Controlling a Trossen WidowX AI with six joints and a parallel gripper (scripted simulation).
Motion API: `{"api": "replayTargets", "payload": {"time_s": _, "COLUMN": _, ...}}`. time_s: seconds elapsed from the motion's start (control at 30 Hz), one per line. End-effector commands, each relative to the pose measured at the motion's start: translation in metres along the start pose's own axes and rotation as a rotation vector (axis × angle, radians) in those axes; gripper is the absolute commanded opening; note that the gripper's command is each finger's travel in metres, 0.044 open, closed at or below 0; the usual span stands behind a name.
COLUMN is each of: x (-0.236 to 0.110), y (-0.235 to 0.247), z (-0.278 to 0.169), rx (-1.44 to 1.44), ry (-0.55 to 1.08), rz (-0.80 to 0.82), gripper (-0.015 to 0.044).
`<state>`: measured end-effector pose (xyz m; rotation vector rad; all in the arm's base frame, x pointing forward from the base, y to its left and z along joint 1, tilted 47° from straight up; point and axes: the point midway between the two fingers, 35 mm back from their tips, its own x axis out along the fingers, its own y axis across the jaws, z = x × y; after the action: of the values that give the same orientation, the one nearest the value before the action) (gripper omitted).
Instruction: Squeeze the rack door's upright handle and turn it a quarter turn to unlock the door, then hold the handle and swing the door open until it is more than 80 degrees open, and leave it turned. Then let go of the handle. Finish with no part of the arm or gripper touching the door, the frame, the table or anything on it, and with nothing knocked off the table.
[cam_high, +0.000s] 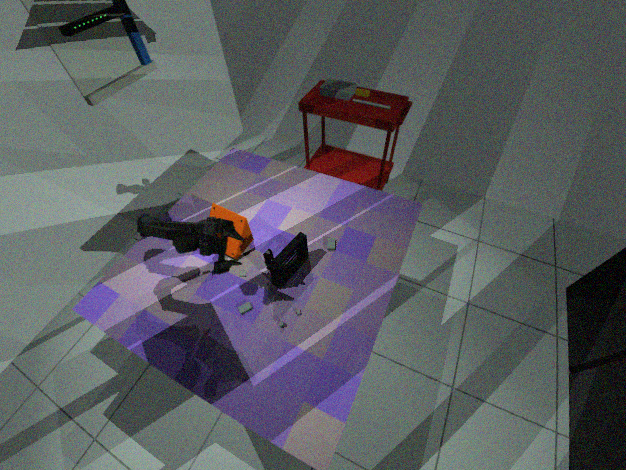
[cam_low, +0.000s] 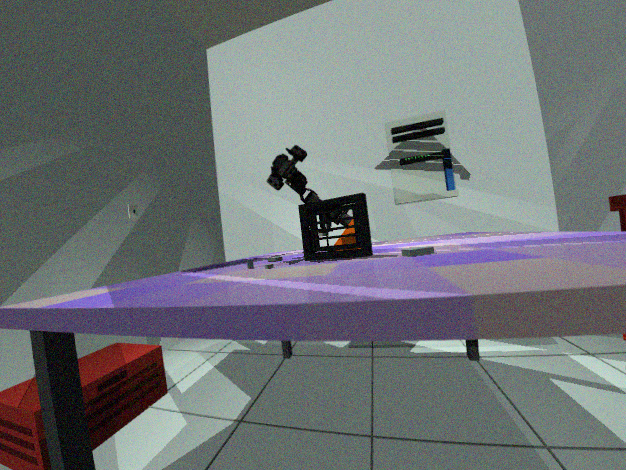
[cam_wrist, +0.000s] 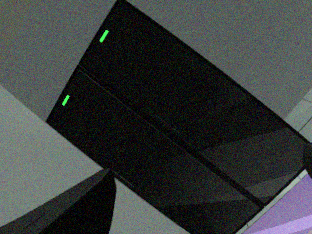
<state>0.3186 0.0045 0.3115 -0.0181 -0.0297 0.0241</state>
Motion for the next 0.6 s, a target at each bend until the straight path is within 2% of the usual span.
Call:
{"api": "replayTargets", "payload": {"time_s": 0.0, "x": 0.001, "y": 0.0, "z": -0.001, "rx": 0.002, "ry": 0.005, "rz": -0.001, "gripper": 0.0374}}
{"api": "replayTargets", "payload": {"time_s": 0.1, "x": 0.008, "y": 0.0, "z": -0.011, "rx": 0.029, "ry": 0.075, "rz": -0.016, "gripper": 0.0295}}
{"api": "replayTargets", "payload": {"time_s": 0.57, "x": 0.036, "y": 0.0, "z": -0.078, "rx": 0.139, "ry": 0.482, "rz": -0.141, "gripper": 0.0293}}
